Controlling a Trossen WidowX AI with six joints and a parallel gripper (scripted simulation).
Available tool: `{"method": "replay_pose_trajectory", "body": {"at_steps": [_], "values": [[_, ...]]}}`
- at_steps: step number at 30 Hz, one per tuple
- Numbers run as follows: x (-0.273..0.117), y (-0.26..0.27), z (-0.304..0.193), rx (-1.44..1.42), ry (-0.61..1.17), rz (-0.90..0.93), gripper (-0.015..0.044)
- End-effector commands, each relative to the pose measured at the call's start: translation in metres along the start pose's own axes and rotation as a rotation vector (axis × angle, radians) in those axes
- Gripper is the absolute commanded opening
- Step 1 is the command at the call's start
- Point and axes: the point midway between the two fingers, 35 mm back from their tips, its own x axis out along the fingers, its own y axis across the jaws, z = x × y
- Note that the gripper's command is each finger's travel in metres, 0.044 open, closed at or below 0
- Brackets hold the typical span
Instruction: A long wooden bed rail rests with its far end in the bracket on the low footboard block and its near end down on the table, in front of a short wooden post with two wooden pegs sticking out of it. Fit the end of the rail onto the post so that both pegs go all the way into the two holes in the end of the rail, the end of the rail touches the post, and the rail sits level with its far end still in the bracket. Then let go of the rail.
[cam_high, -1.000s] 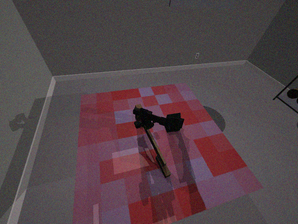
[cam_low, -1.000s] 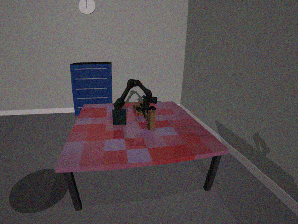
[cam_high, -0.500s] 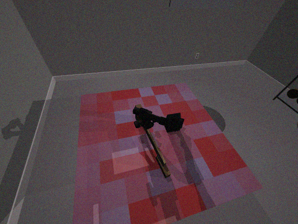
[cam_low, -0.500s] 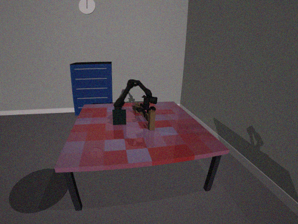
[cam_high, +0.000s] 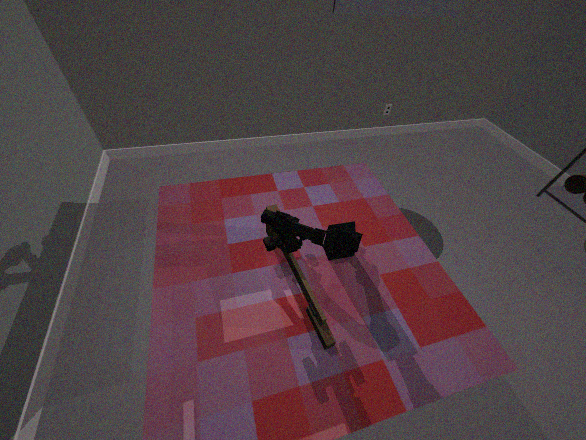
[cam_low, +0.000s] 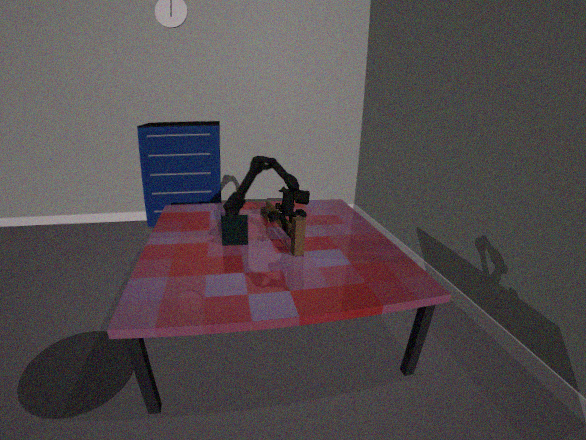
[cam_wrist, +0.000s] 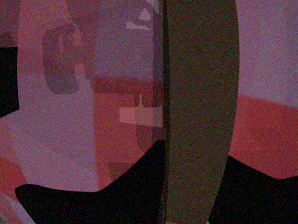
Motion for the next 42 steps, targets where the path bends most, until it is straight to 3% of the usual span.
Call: {"method": "replay_pose_trajectory", "body": {"at_steps": [1, 42], "values": [[-0.0024, -0.0007, -0.0031, -0.002, 0.007, -0.007, 0.0], [-0.0029, -0.0006, -0.012, -0.002, 0.008, -0.007, 0.0]]}}
